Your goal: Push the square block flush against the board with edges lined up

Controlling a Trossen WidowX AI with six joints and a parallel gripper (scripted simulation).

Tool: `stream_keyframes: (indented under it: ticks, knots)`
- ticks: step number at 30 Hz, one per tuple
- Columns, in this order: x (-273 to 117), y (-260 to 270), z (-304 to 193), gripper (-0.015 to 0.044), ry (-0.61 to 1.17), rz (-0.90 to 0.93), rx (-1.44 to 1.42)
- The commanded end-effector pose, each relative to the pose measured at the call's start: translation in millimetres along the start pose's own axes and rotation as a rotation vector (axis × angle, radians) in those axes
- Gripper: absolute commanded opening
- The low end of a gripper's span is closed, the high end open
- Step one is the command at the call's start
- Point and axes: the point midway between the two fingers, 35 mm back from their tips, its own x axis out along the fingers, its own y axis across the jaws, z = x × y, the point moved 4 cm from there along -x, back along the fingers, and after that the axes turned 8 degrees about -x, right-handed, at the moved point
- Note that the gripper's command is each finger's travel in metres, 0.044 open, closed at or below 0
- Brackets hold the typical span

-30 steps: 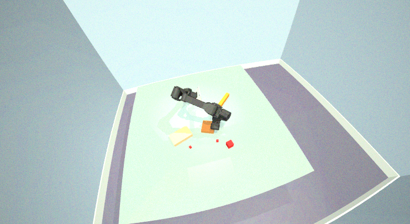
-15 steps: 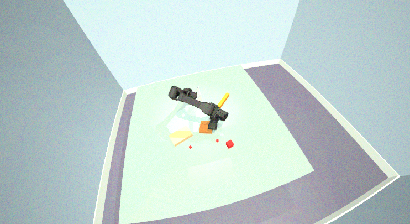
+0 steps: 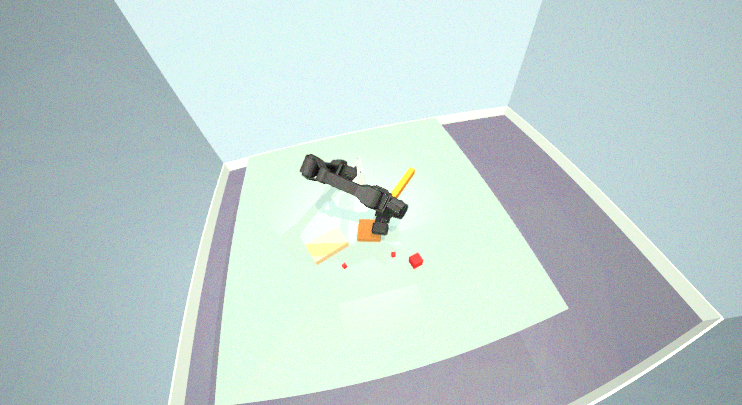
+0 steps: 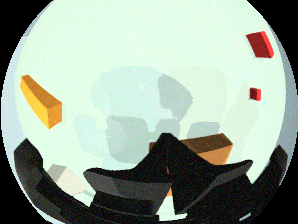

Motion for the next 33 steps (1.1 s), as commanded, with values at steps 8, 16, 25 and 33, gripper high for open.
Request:
stream_keyframes:
  ticks: [8,16,25,33]
  knots:
    - [4,0,-17,0.0000,0.011,0.007,-0.004]
    - [3,-1,-26,0.0000,0.011,0.007,-0.004]
    - [3,-1,-37,0.0000,0.012,0.007,-0.004]
    - [3,-2,-47,0.0000,0.012,0.007,-0.004]
